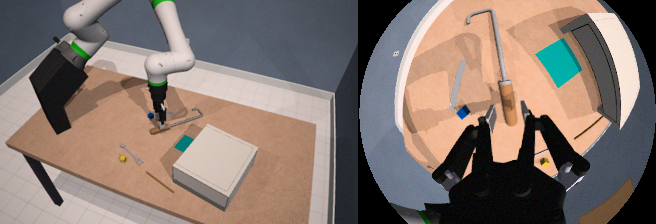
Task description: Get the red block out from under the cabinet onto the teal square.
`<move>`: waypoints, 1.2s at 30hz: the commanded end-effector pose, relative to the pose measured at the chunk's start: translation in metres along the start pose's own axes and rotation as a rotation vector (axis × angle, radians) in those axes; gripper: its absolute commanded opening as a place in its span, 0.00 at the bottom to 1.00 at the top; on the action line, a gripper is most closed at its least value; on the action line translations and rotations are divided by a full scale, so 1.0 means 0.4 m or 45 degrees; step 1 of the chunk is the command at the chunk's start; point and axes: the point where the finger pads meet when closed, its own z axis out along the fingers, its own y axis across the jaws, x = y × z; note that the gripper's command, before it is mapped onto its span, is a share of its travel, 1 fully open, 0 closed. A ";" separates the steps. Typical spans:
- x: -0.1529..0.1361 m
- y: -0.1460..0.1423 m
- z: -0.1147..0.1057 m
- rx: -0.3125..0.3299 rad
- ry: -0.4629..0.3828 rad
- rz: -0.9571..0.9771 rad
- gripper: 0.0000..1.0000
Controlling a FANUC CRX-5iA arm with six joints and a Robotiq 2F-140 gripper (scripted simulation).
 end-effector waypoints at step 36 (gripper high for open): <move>0.000 0.001 0.007 -0.001 0.000 0.000 0.34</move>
